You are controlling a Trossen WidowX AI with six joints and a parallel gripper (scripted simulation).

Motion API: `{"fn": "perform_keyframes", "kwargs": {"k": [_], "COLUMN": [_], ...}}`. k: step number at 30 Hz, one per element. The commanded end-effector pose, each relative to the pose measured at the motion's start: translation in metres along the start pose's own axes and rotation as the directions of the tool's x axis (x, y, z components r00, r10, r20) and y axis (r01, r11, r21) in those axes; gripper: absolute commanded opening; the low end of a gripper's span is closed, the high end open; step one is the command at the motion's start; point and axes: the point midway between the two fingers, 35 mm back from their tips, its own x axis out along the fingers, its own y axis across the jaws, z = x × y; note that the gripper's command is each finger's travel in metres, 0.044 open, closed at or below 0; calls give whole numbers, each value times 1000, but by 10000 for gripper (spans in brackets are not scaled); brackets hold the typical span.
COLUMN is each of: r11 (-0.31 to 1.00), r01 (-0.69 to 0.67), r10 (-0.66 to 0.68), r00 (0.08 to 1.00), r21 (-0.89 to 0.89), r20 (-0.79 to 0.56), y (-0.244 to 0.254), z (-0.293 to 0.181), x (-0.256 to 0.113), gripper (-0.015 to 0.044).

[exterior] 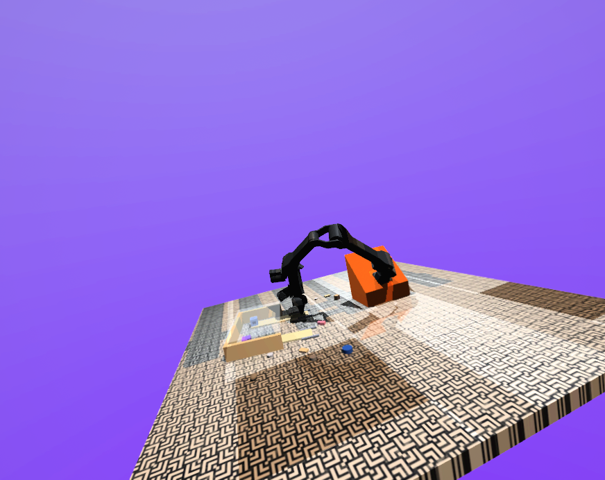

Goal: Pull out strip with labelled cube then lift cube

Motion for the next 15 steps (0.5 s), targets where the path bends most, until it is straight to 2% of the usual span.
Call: {"fn": "perform_keyframes", "kwargs": {"k": [1, 15], "r11": [1000, 1000], "r01": [-7, -7], "r10": [7, 7], "r00": [1000, 1000], "r21": [3, 4], "r20": [-4, -5], "y": [1, 0], "z": [-3, -25], "x": [4, 5], "gripper": [0, 0]}}
